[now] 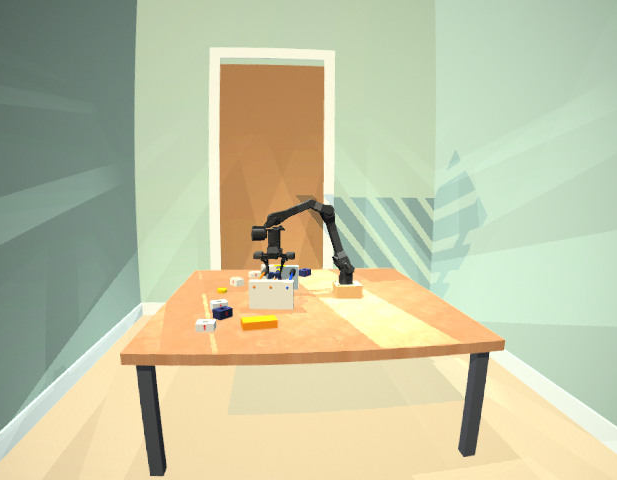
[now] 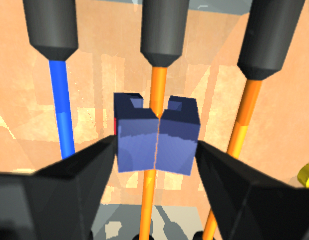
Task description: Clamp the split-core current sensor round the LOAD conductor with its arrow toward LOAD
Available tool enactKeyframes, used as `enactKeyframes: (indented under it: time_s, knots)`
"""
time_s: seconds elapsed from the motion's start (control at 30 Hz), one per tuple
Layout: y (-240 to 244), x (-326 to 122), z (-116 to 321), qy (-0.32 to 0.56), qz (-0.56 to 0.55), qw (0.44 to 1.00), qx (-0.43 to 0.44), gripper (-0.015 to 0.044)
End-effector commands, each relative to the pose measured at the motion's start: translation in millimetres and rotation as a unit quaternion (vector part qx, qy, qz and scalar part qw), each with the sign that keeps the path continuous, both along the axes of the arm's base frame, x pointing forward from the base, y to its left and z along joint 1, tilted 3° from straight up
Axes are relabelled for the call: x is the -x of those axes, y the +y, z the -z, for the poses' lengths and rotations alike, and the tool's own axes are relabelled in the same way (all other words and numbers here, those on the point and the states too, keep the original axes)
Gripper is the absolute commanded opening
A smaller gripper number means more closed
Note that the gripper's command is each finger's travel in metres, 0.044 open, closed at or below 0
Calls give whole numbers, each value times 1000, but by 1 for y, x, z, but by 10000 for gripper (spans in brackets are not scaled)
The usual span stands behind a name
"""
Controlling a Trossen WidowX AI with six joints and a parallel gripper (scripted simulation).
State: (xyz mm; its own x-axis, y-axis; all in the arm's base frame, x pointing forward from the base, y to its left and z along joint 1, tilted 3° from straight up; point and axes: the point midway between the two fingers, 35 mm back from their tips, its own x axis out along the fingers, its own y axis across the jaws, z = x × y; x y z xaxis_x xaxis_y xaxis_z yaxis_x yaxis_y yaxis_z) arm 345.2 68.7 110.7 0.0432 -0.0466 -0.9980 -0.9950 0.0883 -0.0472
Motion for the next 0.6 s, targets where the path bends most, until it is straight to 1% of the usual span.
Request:
enactKeyframes:
  time_s: [0.0, 0.5, 0.53, 0.57]
  knots:
    - [0, 0, -1, 0, 0, 1000, 0, 26]
    - [0, 0, -1, 0, 0, 1000, 0, 420]
    - [0, 0, -1, 0, 0, 1000, 0, 440]
    - [0, 0, -1, 0, 0, 1000, 0, 440]
